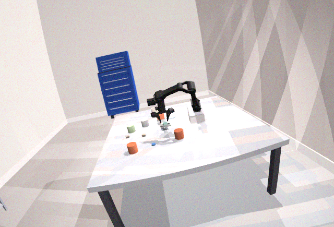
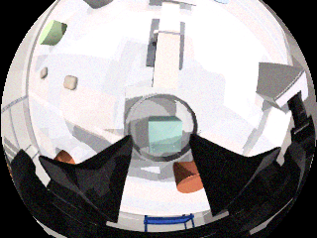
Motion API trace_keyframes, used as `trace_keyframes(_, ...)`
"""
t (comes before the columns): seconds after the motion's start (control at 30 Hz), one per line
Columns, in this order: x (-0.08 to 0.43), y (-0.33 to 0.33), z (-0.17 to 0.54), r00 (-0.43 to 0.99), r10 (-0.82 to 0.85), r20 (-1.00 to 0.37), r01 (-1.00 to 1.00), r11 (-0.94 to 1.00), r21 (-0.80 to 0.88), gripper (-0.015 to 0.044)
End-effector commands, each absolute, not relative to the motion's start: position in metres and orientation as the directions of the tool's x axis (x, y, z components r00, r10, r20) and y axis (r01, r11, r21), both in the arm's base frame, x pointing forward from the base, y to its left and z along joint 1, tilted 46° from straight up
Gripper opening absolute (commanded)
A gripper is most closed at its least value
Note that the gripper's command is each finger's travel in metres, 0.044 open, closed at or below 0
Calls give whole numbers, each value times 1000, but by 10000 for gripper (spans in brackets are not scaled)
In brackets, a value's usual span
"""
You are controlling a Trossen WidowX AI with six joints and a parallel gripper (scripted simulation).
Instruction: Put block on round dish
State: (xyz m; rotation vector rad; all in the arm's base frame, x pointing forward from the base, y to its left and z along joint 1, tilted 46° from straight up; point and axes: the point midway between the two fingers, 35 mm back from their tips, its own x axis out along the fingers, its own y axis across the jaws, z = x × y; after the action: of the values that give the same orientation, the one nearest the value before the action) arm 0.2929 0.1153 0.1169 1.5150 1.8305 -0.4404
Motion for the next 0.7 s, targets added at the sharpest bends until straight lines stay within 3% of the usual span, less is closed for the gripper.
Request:
trace_keyframes(0.0, 289, 123, 109, -72, 712, -698, 953, 256, 163, 260)
trace_keyframes(0.27, 288, 130, 102, -72, 713, -697, 953, 255, 163, 260)
trace_keyframes(0.4, 288, 130, 102, -72, 713, -697, 953, 255, 163, 155)
trace_keyframes(0.67, 288, 130, 102, -72, 713, -697, 953, 255, 163, 102)
